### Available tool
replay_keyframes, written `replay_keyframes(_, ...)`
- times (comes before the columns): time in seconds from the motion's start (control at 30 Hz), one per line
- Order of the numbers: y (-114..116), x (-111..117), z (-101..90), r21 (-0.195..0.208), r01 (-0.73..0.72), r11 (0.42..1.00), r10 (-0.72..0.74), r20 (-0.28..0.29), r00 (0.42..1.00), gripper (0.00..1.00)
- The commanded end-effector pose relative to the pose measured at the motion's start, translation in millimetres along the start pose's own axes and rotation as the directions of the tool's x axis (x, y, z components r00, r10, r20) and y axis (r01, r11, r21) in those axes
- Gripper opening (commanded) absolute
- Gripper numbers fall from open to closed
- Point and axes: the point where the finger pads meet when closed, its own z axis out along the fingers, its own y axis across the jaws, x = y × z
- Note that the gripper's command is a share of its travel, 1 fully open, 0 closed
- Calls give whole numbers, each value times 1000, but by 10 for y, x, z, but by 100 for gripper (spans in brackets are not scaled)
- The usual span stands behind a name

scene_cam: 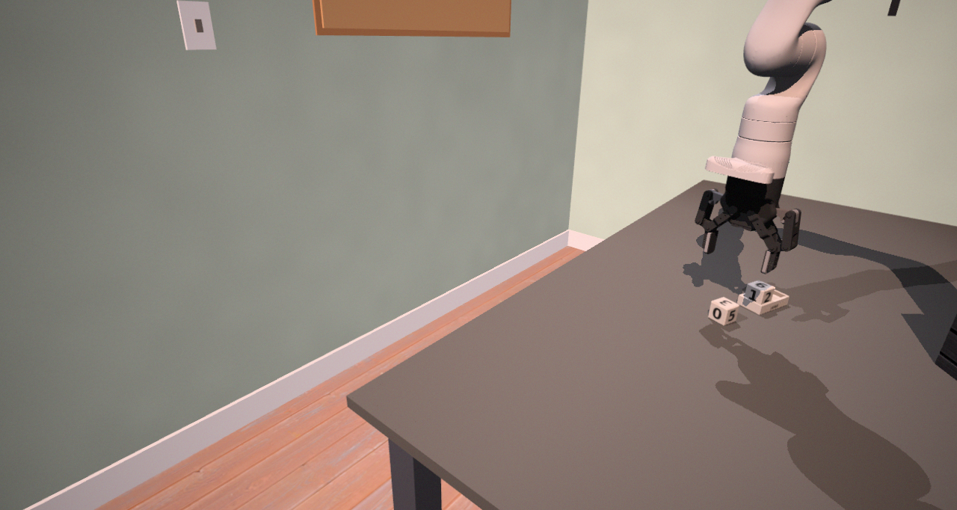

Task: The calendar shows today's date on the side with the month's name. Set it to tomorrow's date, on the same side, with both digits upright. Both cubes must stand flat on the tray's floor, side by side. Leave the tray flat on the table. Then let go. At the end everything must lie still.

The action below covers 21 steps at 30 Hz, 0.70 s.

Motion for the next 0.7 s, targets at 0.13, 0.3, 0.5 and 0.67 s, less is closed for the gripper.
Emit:
replay_keyframes(0.13, 1, 23, 9, -5, -138, 990, 138, 0, 990, 100)
replay_keyframes(0.3, 3, 23, 10, -5, -156, 988, 156, 0, 988, 100)
replay_keyframes(0.5, 3, 23, 10, -5, -157, 988, 157, 0, 988, 48)
replay_keyframes(0.67, 3, 23, 10, -5, -157, 988, 157, 0, 988, 48)
